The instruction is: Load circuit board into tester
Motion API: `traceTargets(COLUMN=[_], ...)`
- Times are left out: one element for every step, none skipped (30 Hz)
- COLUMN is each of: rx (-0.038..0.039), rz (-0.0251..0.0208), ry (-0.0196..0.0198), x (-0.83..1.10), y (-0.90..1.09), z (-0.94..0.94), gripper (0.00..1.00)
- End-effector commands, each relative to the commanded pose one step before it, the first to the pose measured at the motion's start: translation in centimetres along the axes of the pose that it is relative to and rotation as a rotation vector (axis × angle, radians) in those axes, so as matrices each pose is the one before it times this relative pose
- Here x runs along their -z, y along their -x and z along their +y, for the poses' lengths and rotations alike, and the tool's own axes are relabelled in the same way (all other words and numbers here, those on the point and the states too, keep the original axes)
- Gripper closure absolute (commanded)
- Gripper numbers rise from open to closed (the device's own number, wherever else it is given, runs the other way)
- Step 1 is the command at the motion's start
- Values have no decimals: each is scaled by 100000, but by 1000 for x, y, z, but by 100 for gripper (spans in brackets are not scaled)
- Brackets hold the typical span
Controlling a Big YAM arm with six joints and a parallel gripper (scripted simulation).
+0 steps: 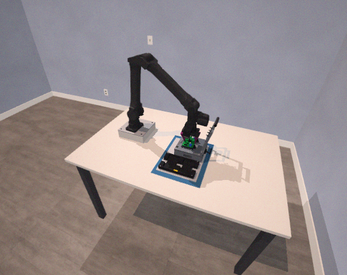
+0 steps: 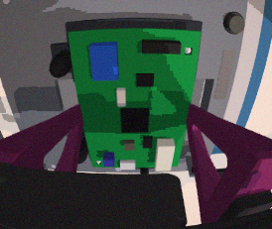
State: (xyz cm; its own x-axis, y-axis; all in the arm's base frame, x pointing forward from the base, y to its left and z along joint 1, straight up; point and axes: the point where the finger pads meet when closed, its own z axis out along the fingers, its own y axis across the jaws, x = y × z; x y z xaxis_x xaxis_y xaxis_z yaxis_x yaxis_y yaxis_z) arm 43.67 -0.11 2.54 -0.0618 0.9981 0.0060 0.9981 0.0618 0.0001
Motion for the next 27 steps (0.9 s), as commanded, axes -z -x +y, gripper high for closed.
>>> traceTargets(rx=[473,-1,-2,-1,0,1,1,1,2,2,2,2,1,1,0,0,1,1,0,0,-1,-1,-2,-2,-2,-2,-1], rz=[-222,2,3,3,2,1,-2,-3,-5,-5,-5,-4,-3,-3,0,0,-2,-2,-1,0,1,2,3,4,4,3,3], ry=[1829,-45,-62,-61,-44,-11,34,64,91,101,88,75,64,54,0,0,46,38,24,3,-21,-44,-61,-69,-67,-58,-49], x=[-89,-27,-33,-31,-21,-5,14,27,38,42,37,31,27,23,0,0,19,15,7,-4,-16,-27,-33,-34,-30,-25,-21], y=[-727,0,0,0,0,0,0,0,0,0,0,0,0,0,0,0,0,0,0,0,0,0,0,0,0,0,0], z=[506,1,-2,-3,-3,-1,4,7,11,12,10,9,7,6,0,0,5,5,5,4,3,1,-2,-4,-6,-6,-6], gripper=[28,28,28,28,28,28,28,28,28,28,28,28,28,28,28,28,28,28,28,28,28,28,28,28,28,28,28])
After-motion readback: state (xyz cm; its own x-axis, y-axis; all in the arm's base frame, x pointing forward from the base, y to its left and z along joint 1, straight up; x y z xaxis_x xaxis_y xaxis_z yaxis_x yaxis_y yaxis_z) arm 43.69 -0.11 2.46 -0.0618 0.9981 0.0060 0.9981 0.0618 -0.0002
